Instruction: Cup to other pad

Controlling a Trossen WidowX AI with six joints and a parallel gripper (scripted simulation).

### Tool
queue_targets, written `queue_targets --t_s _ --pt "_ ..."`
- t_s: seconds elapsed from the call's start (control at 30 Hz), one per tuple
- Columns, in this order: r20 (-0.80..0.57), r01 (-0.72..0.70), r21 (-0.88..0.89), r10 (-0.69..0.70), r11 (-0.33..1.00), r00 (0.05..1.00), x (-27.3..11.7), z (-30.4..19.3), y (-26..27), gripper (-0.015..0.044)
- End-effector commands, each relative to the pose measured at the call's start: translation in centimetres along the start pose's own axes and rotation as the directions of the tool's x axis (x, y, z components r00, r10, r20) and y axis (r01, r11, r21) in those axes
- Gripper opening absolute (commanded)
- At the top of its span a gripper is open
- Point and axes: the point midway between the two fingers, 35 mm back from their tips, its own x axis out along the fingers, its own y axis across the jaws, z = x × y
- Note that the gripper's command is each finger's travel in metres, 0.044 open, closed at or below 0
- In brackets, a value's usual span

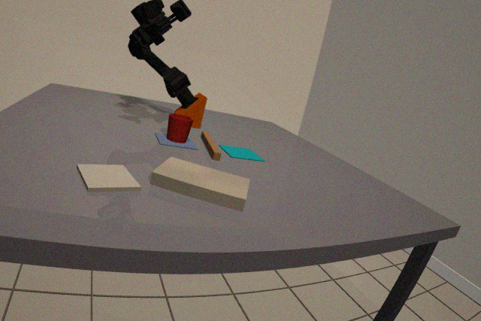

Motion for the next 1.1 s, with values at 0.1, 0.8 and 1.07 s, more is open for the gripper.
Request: queue_targets --t_s 0.1,0.8,1.07 --pt "-0.232 0.057 -0.087 -0.076 0.995 0.97 1.9 -4.6 -0.8 0.0295" --pt "-0.655 -0.819 -0.307 -0.732 0.486 -0.189 -4.8 -23.0 -6.7 0.0148" --pt "-0.655 -0.819 -0.307 -0.732 0.486 -0.189 -4.9 -23.1 -6.6 0.0148"
